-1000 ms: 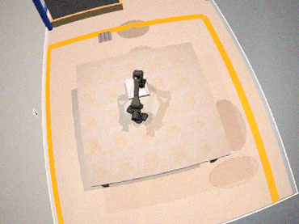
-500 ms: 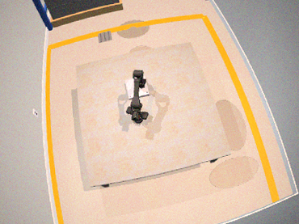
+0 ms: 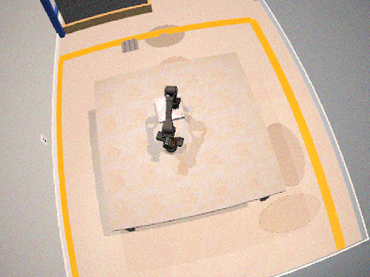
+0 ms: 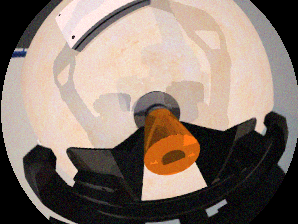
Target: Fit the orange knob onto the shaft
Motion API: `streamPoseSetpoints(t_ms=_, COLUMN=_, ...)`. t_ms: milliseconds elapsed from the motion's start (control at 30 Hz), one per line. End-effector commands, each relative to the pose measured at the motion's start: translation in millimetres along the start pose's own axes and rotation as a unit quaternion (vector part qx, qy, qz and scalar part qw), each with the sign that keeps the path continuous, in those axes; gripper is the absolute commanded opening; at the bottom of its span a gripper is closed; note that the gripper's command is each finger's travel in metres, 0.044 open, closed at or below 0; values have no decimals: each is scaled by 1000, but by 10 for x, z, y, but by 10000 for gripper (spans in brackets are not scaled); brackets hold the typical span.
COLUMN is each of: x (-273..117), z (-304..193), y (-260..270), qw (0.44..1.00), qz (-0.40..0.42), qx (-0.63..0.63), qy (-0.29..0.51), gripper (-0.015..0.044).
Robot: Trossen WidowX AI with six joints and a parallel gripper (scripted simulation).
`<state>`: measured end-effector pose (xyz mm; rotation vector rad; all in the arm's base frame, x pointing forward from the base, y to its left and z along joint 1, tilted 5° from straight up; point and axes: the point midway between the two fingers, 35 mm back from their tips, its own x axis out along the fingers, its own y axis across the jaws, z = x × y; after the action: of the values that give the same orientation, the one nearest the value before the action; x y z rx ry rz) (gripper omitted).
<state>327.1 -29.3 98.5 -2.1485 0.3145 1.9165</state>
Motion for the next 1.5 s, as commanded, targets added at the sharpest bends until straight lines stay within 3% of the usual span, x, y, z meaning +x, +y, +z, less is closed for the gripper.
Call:
streamPoseSetpoints(t_ms=0, x=5, z=-17, y=-10, qw=1000, qz=-2, qx=-2, qy=2, gripper=0)
streamPoseSetpoints(t_ms=467, x=-40, z=-46, y=-18, qw=1000, qz=-2, qx=10, qy=2, gripper=0)
streamPoseSetpoints(t_ms=800, x=-59, z=-79, y=-21, qw=957, qz=-3, qx=290, qy=1, gripper=0)
streamPoseSetpoints(t_ms=1133, x=-52, z=-78, y=-11, qw=800, qz=-3, qx=600, qy=0, gripper=0)
streamPoseSetpoints(t_ms=1467, x=-24, z=-54, y=-2, qw=546, qz=-3, qx=837, qy=-1, gripper=0)
